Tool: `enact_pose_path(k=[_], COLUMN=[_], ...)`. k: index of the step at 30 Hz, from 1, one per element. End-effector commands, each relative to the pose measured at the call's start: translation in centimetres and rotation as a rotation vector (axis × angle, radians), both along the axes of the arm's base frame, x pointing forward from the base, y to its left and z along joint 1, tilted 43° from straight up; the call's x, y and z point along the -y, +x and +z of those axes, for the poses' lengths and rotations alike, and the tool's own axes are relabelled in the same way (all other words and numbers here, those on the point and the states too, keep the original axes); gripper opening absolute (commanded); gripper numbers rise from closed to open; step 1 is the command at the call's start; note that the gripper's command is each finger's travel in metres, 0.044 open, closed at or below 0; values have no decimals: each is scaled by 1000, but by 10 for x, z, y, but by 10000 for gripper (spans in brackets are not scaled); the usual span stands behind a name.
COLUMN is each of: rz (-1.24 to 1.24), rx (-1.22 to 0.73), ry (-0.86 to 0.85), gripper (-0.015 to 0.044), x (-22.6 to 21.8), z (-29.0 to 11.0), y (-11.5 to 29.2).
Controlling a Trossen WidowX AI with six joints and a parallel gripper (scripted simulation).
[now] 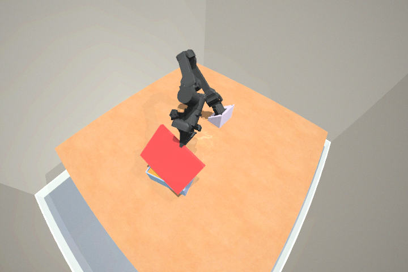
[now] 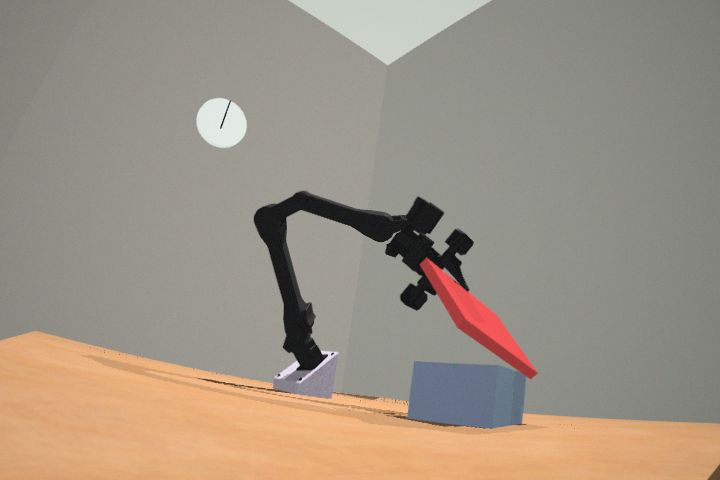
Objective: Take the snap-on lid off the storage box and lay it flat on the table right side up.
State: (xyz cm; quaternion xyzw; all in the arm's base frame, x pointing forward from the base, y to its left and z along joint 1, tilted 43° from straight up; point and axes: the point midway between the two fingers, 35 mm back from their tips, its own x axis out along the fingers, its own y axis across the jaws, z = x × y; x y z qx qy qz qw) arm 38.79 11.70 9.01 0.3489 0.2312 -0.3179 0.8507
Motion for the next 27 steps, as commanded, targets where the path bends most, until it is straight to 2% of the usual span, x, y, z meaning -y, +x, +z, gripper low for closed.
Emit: enact_pose_path(k=[1,27], rz=[2,2], rx=[-4,-4], ry=[-1,2], gripper=[0,0], x=[-7,-46], z=[-8,-41], y=[-3,-14])
